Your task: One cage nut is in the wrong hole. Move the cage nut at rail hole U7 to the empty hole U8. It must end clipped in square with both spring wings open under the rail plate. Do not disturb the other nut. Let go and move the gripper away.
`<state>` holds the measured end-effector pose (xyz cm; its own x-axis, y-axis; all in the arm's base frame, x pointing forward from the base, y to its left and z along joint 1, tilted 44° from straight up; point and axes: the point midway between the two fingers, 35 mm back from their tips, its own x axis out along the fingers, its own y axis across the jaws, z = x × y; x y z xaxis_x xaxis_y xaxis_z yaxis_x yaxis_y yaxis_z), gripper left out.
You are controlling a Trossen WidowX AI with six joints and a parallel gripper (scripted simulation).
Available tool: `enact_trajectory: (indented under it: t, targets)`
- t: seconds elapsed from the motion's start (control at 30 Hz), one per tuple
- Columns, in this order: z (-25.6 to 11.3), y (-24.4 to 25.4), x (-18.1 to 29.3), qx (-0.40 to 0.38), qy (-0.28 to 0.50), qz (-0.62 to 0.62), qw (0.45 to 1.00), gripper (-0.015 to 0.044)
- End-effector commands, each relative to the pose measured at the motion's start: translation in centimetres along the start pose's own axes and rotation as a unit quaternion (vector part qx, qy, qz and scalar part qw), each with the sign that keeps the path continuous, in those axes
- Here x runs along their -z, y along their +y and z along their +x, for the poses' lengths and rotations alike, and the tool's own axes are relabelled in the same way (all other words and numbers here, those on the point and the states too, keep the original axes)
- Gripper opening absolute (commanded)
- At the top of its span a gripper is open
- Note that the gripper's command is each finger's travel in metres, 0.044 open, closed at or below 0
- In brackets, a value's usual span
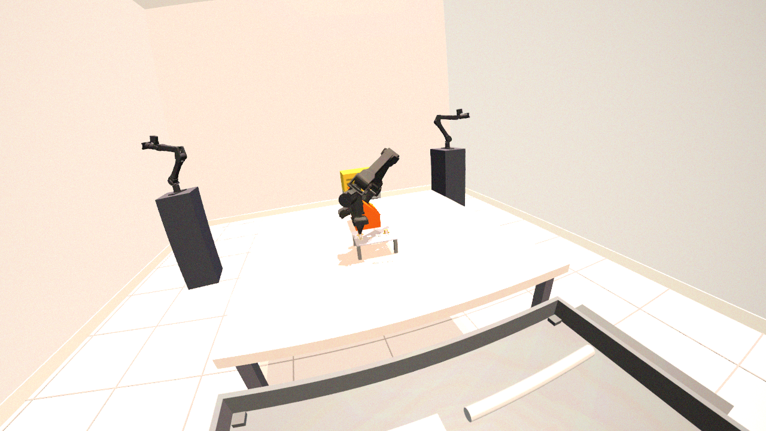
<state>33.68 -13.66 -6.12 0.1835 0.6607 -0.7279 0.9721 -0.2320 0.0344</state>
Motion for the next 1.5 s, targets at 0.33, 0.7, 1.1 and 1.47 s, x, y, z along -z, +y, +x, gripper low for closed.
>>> enact_trajectory:
  t: [0.33,0.7,1.1,1.47]
  targets:
    - [0.14,-0.17,0.01,-0.012,0.001,0.003,1.0,0.0026]
    - [0.19,-0.26,0.02,-0.021,0.001,0.003,1.0,0.0026]
    - [0.2,-0.27,0.02,-0.022,0.001,0.003,1.0,0.0026]
    - [0.22,-0.28,0.01,-0.024,0.002,0.003,1.0,0.0026]
